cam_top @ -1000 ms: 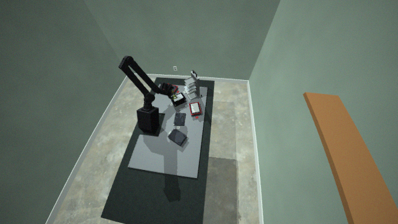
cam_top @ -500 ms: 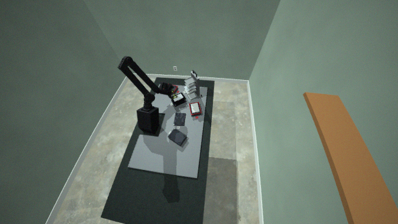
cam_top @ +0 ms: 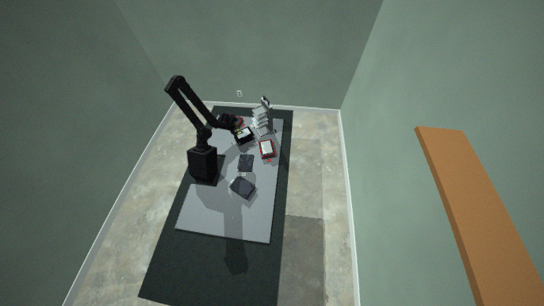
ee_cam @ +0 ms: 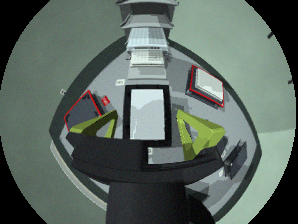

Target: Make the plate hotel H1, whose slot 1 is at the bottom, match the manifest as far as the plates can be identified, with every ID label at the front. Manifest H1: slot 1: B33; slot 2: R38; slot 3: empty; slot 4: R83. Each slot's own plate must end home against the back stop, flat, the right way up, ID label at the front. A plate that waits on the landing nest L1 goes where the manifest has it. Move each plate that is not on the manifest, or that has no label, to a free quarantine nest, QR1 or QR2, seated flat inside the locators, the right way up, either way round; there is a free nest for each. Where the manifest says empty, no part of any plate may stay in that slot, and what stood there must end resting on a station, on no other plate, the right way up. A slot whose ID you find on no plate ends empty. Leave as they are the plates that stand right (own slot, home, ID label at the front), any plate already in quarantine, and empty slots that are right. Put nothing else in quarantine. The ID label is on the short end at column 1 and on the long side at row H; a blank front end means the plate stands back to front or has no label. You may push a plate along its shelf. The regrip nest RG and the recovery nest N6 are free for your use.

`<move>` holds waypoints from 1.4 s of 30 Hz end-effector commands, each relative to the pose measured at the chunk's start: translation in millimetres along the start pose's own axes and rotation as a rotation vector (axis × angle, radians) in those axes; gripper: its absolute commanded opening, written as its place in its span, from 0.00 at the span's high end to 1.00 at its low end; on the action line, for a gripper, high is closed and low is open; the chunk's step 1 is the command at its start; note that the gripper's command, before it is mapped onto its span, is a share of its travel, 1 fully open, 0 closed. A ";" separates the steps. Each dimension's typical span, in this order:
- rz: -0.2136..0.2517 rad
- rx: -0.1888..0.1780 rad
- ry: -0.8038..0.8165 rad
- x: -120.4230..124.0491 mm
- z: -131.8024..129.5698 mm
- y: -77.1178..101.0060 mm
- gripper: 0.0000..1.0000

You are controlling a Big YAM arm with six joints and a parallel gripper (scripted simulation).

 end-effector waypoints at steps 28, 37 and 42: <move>-0.004 -0.017 -0.012 36.9 2.3 -13.9 0.00; 0.018 -0.005 -0.010 54.1 -2.3 -3.2 0.00; 0.003 -0.014 -0.012 54.3 1.0 -8.7 0.00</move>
Point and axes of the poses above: the point where the finger pads meet when closed, its own y axis back along the fingers, its own z axis across the jaws, x = y × z, the point moved 8 cm from there along y, back along the fingers, and after that the axes turned 2 degrees about -y, right-handed, at the moved point
